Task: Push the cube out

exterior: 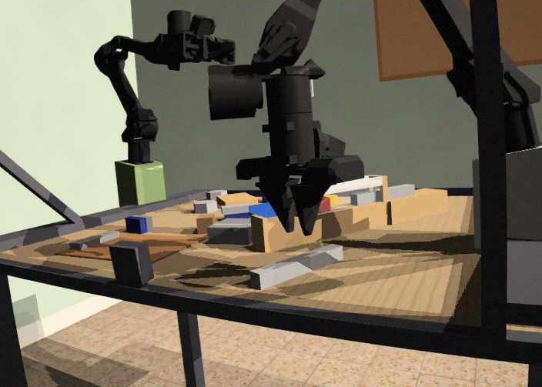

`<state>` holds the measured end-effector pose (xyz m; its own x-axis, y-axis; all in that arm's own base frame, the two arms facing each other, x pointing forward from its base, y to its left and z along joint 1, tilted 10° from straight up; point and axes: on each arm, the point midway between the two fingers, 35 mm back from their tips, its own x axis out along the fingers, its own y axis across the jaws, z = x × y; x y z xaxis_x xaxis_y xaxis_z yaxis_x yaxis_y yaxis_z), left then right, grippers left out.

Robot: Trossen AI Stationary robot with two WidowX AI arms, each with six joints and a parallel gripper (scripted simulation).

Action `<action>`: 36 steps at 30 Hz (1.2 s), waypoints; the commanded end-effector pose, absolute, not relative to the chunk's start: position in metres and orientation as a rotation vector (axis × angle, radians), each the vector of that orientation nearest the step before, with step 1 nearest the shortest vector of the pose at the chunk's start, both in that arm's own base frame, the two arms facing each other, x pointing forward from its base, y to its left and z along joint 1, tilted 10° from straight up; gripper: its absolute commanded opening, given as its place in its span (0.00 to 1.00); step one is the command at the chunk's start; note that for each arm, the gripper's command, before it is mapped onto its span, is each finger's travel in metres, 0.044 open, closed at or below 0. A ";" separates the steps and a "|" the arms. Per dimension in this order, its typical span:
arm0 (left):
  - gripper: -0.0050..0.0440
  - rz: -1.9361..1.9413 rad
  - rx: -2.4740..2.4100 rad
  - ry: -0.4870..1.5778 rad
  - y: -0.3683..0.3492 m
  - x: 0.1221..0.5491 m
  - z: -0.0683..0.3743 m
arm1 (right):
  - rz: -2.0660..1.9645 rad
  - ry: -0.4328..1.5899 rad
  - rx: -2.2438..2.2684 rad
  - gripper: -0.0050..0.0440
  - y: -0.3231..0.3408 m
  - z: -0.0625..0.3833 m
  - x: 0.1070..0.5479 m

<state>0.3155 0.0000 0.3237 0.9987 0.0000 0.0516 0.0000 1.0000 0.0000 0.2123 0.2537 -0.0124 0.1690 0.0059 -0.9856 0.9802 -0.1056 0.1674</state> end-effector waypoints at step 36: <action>0.10 -0.002 0.003 -0.072 0.000 0.314 0.332 | -1.143 1.046 1.383 0.41 0.257 -0.059 0.223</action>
